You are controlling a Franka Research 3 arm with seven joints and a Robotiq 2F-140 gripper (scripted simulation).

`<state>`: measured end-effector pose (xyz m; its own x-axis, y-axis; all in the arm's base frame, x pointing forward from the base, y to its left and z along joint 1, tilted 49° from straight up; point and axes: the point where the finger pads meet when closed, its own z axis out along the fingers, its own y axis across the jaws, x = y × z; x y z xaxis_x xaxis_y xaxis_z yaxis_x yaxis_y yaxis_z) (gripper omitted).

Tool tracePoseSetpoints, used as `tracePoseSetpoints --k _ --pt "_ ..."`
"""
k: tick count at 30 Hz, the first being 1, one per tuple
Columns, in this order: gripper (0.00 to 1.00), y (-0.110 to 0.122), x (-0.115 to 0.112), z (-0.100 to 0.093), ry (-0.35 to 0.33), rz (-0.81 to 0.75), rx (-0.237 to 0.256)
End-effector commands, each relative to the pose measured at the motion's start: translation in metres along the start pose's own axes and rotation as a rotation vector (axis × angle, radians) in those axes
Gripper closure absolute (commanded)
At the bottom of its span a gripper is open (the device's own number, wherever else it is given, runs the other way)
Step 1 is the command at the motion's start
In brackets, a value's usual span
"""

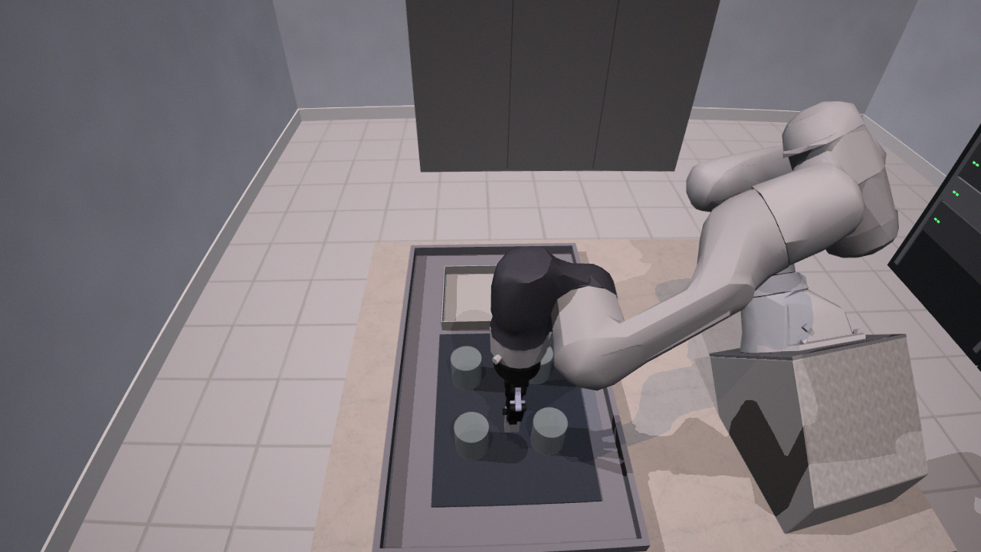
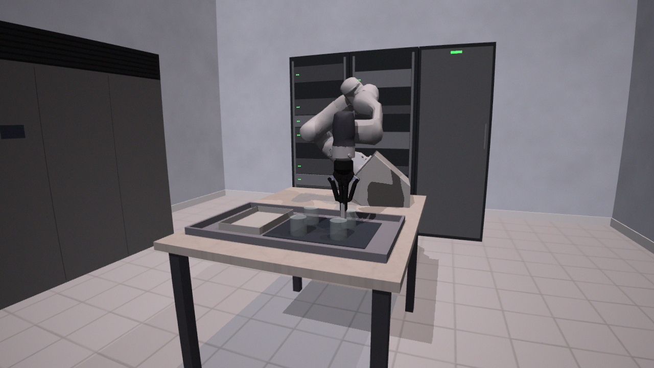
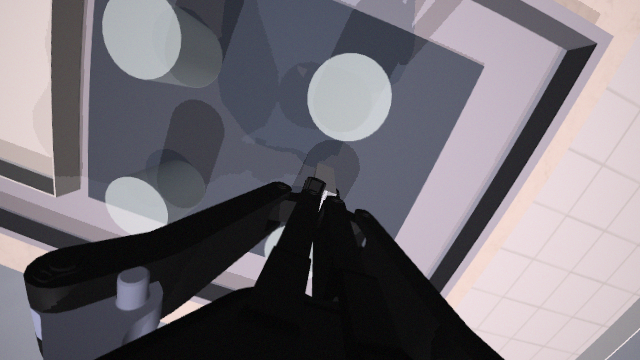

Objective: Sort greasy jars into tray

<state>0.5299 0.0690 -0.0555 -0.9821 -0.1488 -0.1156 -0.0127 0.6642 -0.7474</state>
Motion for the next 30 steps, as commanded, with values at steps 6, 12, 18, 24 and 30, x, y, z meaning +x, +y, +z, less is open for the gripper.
tracePoseSetpoints --k 6,12,18,24,30 --pt "1.00 -0.0020 -0.0001 0.0007 0.003 -0.001 0.005" --pt "1.00 -0.0020 -0.0001 0.0007 0.003 -0.001 0.005" --pt "1.00 -0.0020 -0.0001 0.0007 0.003 -0.001 0.005" --pt "0.00 -0.0020 -0.0001 0.0007 0.003 -0.001 0.005" --pt "0.00 -0.0020 -0.0001 0.0007 0.003 -0.001 0.005"
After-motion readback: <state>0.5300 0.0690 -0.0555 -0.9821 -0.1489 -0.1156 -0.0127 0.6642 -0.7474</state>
